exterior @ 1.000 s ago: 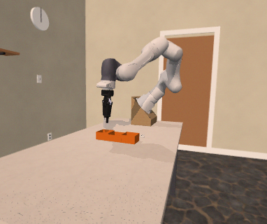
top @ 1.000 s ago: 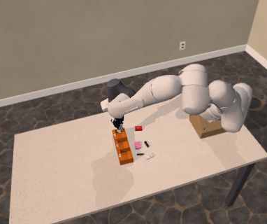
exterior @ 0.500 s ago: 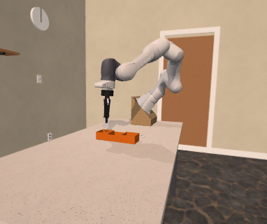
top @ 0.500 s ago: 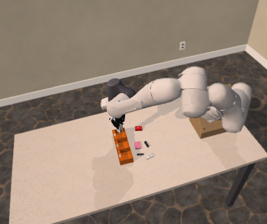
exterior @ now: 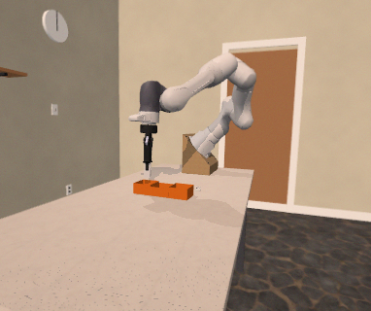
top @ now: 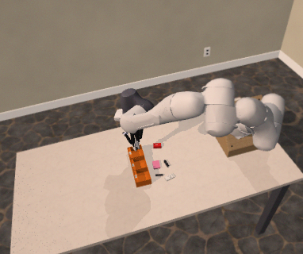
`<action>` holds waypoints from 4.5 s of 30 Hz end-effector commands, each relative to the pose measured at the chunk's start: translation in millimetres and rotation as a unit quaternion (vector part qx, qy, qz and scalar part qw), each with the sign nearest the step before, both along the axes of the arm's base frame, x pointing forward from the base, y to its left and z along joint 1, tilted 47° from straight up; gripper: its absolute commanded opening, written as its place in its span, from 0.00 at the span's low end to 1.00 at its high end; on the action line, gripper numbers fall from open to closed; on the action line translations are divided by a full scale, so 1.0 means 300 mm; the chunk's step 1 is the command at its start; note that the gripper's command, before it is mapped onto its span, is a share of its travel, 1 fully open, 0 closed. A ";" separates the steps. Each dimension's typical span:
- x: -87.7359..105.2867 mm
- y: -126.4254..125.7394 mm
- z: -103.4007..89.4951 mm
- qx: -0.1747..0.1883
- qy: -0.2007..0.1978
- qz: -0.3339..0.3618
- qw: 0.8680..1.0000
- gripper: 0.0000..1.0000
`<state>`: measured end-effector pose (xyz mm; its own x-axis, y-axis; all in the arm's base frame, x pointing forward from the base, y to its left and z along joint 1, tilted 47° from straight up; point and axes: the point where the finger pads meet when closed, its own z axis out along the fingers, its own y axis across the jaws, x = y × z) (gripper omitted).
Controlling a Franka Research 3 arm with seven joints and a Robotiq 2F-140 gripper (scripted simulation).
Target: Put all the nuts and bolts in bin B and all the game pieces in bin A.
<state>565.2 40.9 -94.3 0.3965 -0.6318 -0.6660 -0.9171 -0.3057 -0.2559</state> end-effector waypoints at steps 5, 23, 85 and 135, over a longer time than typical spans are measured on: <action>0.001 0.004 0.007 0.002 0.081 -0.074 0.994 0.07; -0.002 0.002 0.005 0.003 0.137 -0.124 0.983 0.07; -0.002 0.123 -0.118 0.003 0.137 -0.124 0.983 0.07; 0.006 0.003 -0.005 0.003 0.137 -0.124 0.983 0.19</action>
